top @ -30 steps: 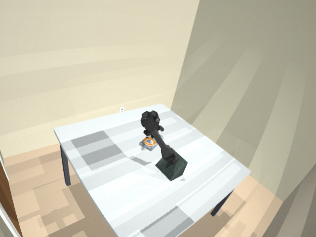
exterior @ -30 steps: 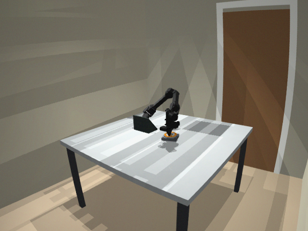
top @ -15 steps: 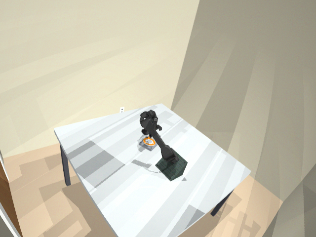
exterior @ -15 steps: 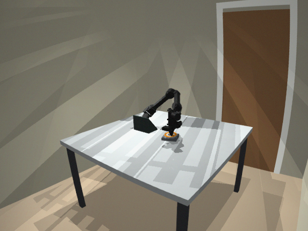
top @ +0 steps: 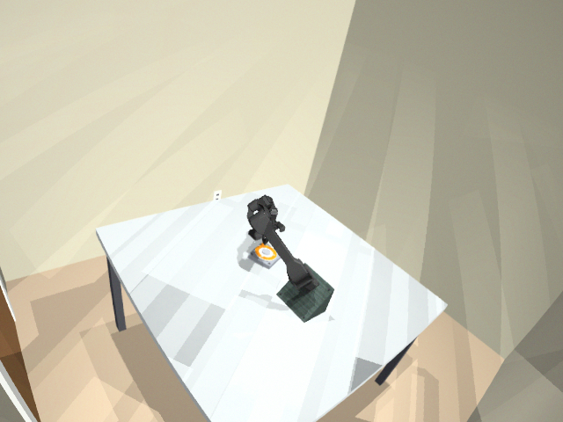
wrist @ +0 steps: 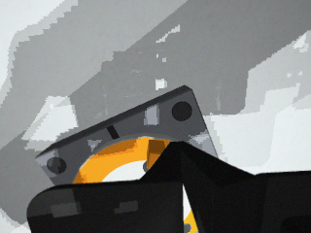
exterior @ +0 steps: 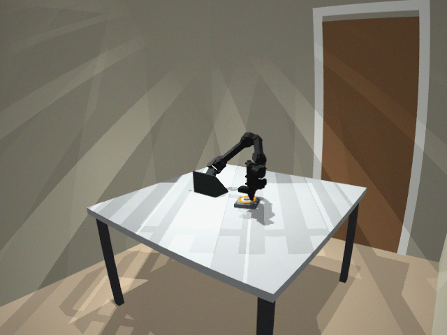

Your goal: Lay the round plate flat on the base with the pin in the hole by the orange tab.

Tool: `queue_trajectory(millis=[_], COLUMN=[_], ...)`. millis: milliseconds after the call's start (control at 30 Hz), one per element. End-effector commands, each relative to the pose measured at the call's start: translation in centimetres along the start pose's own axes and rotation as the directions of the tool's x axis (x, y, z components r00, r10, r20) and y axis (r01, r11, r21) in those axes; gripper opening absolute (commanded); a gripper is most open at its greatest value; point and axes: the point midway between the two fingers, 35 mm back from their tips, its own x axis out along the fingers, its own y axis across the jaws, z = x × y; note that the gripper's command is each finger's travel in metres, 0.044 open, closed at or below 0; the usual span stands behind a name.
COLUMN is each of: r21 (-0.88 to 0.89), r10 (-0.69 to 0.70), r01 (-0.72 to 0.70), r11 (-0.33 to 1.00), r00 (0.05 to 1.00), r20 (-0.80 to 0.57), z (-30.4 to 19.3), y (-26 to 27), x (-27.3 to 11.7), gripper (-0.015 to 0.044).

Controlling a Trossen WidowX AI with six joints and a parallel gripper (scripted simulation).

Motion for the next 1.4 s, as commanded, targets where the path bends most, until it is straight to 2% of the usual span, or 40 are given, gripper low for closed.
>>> queue_trajectory(millis=[0,1000,1267,1367], r21=[-0.002,-0.002,-0.002,-0.002], r10=[0.004,0.005,0.003,0.003], r01=[-0.004,-0.005,-0.003,-0.003], r11=[1.000,1.000,1.000,1.000], r00=[1.000,1.000,1.000,1.000], r20=[0.004,0.004,0.004,0.003], z=[0.4,0.5,0.2,0.0], y=[0.7,3.1,3.1,3.2], x=[-0.1,-0.1,-4.1,-4.5], gripper=[0.0000,0.0000,0.0000,0.0000])
